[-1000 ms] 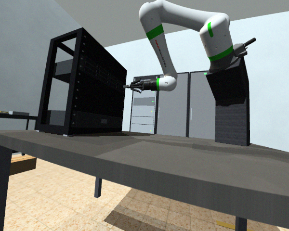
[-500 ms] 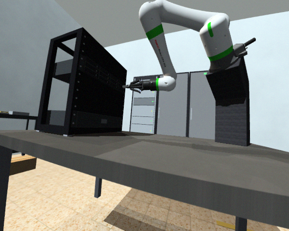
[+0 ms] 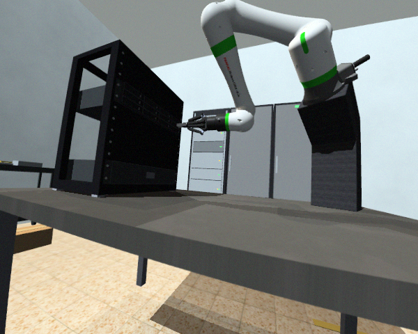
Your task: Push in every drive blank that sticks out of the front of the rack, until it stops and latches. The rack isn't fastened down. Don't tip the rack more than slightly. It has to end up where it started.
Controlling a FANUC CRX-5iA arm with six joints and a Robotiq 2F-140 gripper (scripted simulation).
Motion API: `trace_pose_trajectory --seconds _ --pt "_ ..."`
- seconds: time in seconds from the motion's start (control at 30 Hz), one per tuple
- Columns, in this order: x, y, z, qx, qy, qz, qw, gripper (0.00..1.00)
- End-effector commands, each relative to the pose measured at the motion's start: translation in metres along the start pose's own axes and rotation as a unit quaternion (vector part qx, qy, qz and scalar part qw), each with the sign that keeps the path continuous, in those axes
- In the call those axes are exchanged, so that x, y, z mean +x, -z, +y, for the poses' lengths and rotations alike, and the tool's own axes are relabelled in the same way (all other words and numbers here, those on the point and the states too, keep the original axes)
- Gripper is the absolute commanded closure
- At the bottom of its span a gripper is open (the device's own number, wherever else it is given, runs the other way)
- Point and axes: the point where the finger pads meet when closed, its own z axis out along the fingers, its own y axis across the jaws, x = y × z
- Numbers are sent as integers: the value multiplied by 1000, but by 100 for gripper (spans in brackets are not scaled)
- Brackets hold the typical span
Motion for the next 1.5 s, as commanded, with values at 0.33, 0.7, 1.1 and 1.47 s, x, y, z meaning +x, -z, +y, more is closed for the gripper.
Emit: trace_pose_trajectory --seconds 0.33,0.7,1.1,1.47 --pt "0 -3 1 -1 0 0 1000 90" --pt "0 -6 1 -1 0 0 1000 90" --pt "0 -7 1 -1 0 0 1000 90" --pt "0 -9 1 -1 0 0 1000 90"
